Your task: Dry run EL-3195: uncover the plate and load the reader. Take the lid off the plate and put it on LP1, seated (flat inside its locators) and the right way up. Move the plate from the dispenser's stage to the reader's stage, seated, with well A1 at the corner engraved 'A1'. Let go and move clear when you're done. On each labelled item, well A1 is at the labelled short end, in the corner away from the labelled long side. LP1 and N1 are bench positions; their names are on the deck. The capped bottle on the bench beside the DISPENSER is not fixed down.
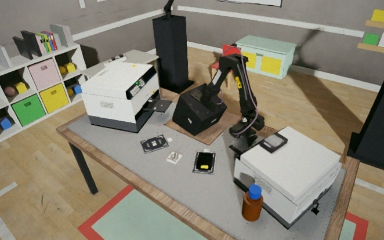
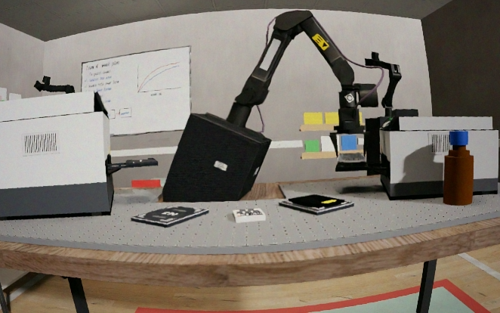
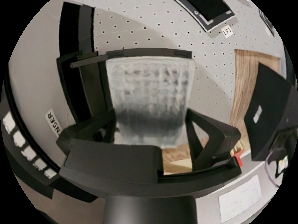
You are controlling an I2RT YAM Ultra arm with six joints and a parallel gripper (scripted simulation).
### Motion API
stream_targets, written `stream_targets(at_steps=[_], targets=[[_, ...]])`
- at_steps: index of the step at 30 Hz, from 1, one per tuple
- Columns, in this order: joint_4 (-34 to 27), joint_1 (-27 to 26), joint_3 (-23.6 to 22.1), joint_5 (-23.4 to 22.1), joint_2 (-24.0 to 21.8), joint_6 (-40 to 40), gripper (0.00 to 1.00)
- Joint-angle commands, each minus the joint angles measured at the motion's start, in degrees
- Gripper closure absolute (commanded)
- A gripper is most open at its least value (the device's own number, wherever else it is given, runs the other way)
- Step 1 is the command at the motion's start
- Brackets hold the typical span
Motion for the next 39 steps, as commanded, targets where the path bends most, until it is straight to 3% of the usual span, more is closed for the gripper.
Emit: stream_targets(at_steps=[1,39], targets=[[-0.88,-0.90,1.86,0.35,-2.43,-0.47,0.14],[-3.53,-0.76,2.67,0.03,-4.10,-0.08,0.14]])
